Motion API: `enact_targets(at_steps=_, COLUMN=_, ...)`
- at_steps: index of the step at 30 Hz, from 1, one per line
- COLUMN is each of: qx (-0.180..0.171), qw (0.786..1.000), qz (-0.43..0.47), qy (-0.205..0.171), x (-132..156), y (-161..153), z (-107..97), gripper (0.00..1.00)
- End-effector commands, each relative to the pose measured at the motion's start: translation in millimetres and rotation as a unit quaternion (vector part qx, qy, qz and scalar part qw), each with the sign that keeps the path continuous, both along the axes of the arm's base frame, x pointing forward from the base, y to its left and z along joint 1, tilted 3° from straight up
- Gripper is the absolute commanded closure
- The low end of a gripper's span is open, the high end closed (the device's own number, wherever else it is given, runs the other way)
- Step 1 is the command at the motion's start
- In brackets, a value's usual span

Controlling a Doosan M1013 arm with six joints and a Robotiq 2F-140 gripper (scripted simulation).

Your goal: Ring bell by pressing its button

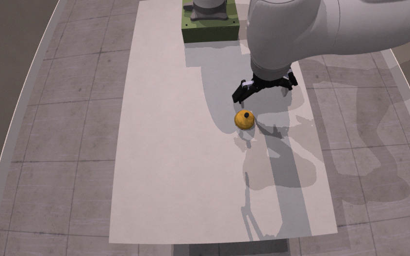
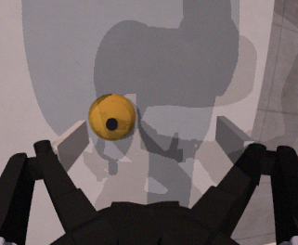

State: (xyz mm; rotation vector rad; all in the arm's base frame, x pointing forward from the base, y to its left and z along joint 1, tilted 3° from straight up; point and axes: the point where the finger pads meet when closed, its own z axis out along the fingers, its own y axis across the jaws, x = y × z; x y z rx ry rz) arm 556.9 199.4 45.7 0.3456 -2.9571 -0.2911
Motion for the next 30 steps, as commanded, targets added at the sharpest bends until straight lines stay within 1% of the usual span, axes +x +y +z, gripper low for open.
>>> enact_targets(at_steps=1, qx=-0.036, qw=0.996, qz=0.067, qy=-0.035, x=7.0, y=-18.8, z=0.4, gripper=0.0)
enact_targets(at_steps=5, qx=-0.071, qw=0.986, qz=0.137, qy=-0.068, x=18.9, y=-35.8, z=5.4, gripper=0.0)
enact_targets(at_steps=10, qx=-0.077, qw=0.983, qz=0.149, qy=-0.074, x=21.3, y=-38.5, z=6.6, gripper=0.0)
enact_targets(at_steps=11, qx=-0.077, qw=0.983, qz=0.149, qy=-0.074, x=21.3, y=-38.5, z=6.6, gripper=1.0)
enact_targets(at_steps=30, qx=-0.077, qw=0.983, qz=0.149, qy=-0.074, x=21.3, y=-38.5, z=6.6, gripper=1.0)
